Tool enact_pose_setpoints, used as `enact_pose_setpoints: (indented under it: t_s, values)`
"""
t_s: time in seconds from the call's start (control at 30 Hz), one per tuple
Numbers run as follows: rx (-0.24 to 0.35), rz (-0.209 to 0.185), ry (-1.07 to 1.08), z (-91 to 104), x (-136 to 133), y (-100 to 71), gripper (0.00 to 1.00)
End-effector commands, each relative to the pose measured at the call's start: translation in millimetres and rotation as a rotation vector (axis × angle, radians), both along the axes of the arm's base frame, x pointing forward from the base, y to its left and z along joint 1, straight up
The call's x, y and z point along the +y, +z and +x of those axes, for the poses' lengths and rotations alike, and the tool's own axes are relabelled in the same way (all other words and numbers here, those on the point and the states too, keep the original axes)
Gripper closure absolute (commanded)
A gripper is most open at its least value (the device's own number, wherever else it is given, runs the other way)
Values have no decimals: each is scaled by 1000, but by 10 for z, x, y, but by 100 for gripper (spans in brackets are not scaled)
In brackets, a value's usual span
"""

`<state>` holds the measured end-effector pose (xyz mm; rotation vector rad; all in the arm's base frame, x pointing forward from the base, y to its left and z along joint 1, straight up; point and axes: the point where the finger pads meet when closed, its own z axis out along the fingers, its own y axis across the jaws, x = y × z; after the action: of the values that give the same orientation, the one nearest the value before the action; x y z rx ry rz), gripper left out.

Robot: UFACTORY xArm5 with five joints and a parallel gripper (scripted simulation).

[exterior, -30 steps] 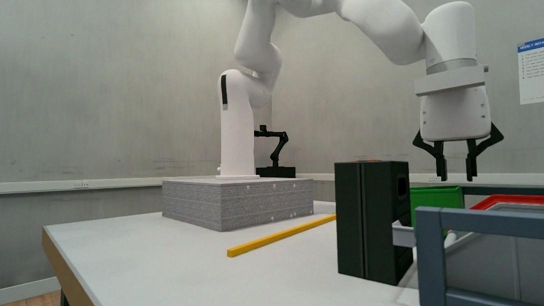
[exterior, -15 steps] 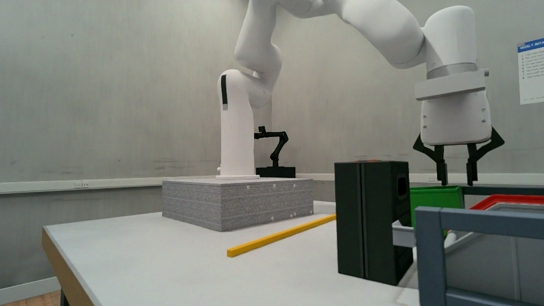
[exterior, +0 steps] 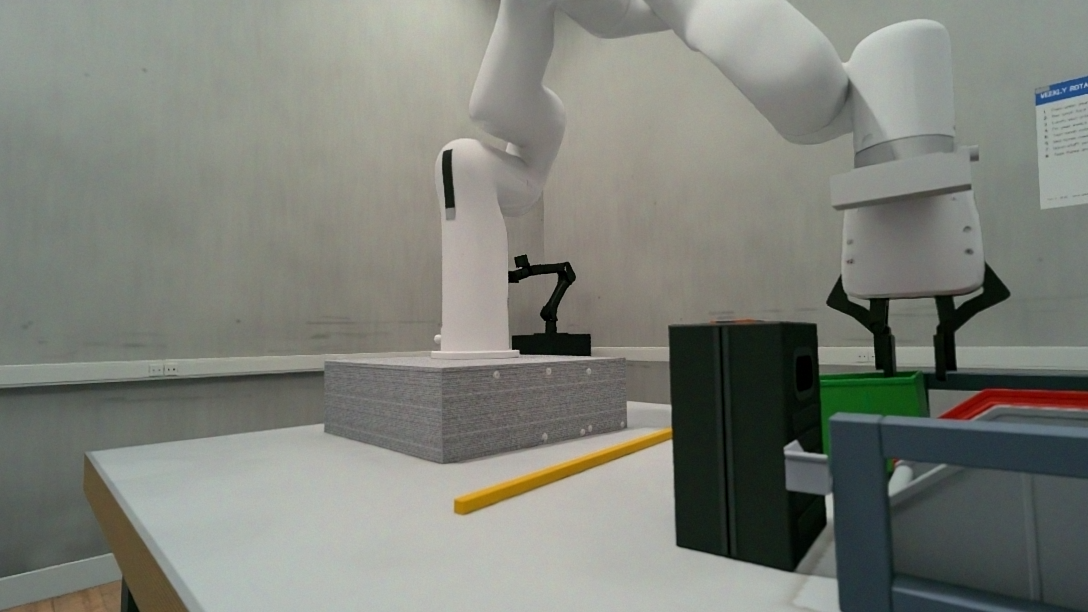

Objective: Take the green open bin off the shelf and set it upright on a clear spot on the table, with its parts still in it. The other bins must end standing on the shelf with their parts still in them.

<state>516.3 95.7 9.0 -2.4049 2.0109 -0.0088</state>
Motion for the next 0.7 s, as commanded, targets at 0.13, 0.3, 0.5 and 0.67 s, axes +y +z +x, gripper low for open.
enact_pose_setpoints:
  t_s: [0.13, 0.3, 0.5, 0.67]
  values:
    - [-5, 1, 0, 19, 4, -28, 66]
    - [-5, 1, 0, 20, 4, -53, 66]
    - [-5, 1, 0, 22, 4, -83, 66]
    - [-5, 1, 0, 23, 5, -108, 66]
